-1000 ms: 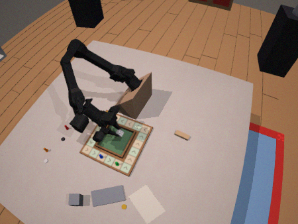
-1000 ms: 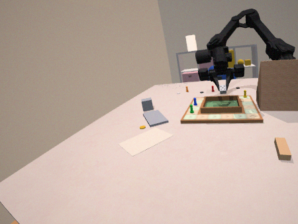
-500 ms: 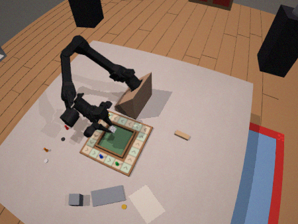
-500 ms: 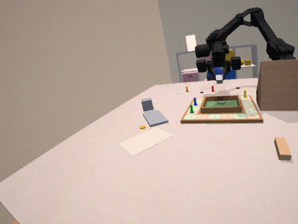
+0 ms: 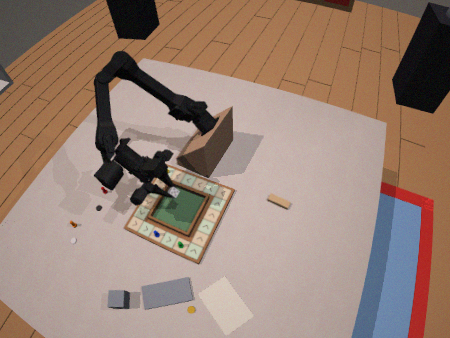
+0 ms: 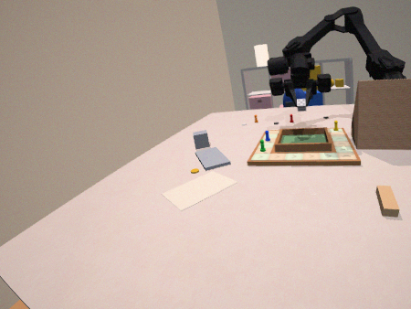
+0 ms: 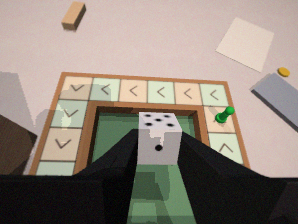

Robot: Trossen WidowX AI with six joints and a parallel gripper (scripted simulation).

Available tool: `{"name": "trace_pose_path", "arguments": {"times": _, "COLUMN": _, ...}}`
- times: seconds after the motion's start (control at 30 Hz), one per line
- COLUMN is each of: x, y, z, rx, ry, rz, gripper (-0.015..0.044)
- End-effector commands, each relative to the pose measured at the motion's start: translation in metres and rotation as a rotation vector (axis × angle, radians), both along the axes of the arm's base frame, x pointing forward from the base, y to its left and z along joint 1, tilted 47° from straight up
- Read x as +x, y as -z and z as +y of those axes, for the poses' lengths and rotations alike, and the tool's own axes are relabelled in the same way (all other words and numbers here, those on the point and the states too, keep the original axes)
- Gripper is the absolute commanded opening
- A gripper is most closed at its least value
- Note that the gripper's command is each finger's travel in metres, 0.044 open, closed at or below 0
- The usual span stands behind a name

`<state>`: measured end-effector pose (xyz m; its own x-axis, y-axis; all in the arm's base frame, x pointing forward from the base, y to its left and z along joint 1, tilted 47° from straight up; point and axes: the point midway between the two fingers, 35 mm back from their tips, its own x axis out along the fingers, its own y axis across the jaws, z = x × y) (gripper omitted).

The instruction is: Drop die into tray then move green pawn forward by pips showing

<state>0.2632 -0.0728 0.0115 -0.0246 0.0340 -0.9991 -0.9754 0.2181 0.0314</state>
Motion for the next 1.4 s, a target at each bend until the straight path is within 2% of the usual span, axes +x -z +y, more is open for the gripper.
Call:
{"name": "trace_pose_path", "arguments": {"times": 0.0, "x": 0.000, "y": 0.000, "z": 0.000, "rx": 0.000, "ry": 0.000, "rz": 0.000, "gripper": 0.0053}}
{"name": "trace_pose_path", "arguments": {"times": 0.2, "x": 0.000, "y": 0.000, "z": 0.000, "rx": 0.000, "ry": 0.000, "rz": 0.000, "gripper": 0.0210}}
{"name": "trace_pose_path", "arguments": {"times": 0.33, "x": 0.007, "y": -0.025, "z": 0.026, "rx": 0.006, "ry": 0.002, "rz": -0.003, "gripper": 0.0315}}
{"name": "trace_pose_path", "arguments": {"times": 0.5, "x": 0.007, "y": -0.025, "z": 0.028, "rx": -0.008, "ry": 0.004, "rz": 0.008, "gripper": 0.0440}}
{"name": "trace_pose_path", "arguments": {"times": 0.57, "x": 0.003, "y": -0.012, "z": 0.025, "rx": -0.128, "ry": 0.019, "rz": 0.083, "gripper": 0.0440}}
{"name": "trace_pose_path", "arguments": {"times": 0.67, "x": -0.002, "y": 0.010, "z": 0.018, "rx": -0.440, "ry": 0.024, "rz": 0.191, "gripper": 0.0440}}
{"name": "trace_pose_path", "arguments": {"times": 0.73, "x": -0.001, "y": 0.018, "z": 0.014, "rx": -0.660, "ry": 0.003, "rz": 0.204, "gripper": 0.0440}}
{"name": "trace_pose_path", "arguments": {"times": 0.8, "x": 0.003, "y": 0.020, "z": 0.014, "rx": -0.804, "ry": -0.020, "rz": 0.186, "gripper": 0.0440}}
{"name": "trace_pose_path", "arguments": {"times": 0.93, "x": 0.003, "y": 0.021, "z": 0.014, "rx": -0.822, "ry": -0.024, "rz": 0.183, "gripper": 0.0440}}
{"name": "trace_pose_path", "arguments": {"times": 0.97, "x": -0.001, "y": 0.022, "z": 0.017, "rx": -0.728, "ry": -0.024, "rz": 0.204, "gripper": 0.0440}}
{"name": "trace_pose_path", "arguments": {"times": 1.0, "x": -0.001, "y": 0.022, "z": 0.017, "rx": -0.728, "ry": -0.024, "rz": 0.204, "gripper": 0.0440}}
{"name": "trace_pose_path", "arguments": {"times": 1.1, "x": 0.012, "y": 0.025, "z": 0.017, "rx": -0.753, "ry": 0.110, "rz": 0.155, "gripper": 0.0361}}
{"name": "trace_pose_path", "arguments": {"times": 1.3, "x": 0.062, "y": 0.047, "z": 0.016, "rx": -0.823, "ry": 0.665, "rz": -0.072, "gripper": 0.0204}}
{"name": "trace_pose_path", "arguments": {"times": 1.37, "x": 0.078, "y": 0.056, "z": 0.015, "rx": -0.834, "ry": 0.849, "rz": -0.154, "gripper": 0.0200}}
